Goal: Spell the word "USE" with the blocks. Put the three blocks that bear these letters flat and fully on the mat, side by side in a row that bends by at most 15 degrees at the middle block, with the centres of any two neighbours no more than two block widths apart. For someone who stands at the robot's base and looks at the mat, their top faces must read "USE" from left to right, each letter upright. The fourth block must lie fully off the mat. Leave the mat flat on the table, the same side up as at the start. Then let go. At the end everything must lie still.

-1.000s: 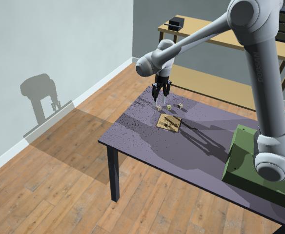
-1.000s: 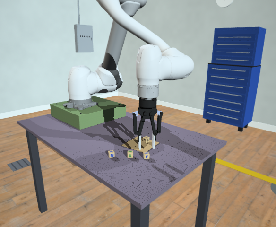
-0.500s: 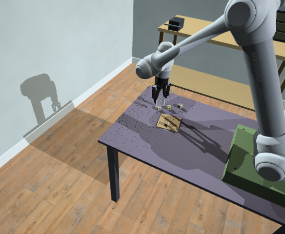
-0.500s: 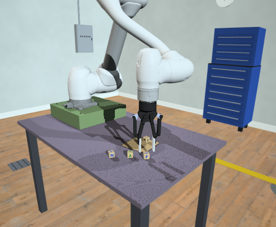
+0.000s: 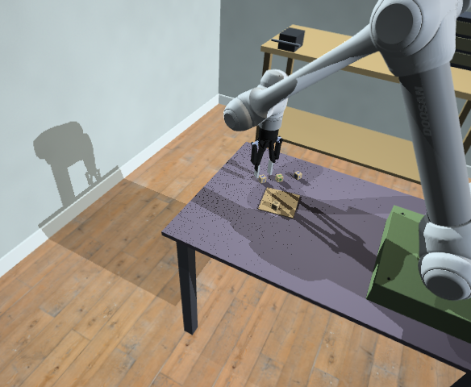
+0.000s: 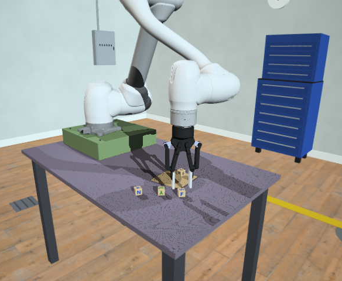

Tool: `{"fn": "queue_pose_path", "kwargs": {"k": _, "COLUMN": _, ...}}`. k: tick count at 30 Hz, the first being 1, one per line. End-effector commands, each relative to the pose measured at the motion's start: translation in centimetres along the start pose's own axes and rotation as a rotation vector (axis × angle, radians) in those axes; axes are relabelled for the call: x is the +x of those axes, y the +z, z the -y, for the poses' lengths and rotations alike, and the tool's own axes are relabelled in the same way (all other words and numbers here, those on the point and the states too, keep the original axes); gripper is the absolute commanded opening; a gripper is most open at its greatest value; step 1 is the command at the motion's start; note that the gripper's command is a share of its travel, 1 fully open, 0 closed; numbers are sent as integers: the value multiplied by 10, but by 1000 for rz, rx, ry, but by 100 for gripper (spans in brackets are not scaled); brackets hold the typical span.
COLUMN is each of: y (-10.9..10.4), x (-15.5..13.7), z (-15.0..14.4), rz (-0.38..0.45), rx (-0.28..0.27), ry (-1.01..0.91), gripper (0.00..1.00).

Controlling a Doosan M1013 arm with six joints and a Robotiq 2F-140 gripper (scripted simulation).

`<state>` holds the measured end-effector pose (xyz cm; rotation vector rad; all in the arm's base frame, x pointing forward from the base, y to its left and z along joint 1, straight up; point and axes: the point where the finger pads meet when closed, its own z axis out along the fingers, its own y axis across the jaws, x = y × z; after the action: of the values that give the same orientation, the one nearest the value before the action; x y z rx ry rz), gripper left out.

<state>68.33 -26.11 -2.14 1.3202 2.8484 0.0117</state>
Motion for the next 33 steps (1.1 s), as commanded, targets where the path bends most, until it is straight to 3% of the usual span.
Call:
{"fn": "queue_pose_path", "kwargs": {"k": 1, "y": 0, "x": 0, "z": 0, "rz": 0, "rx": 0, "ry": 0, "gripper": 37}}
{"fn": "queue_pose_path", "kwargs": {"k": 33, "y": 32, "x": 0, "z": 0, "rz": 0, "rx": 0, "ry": 0, "gripper": 37}}
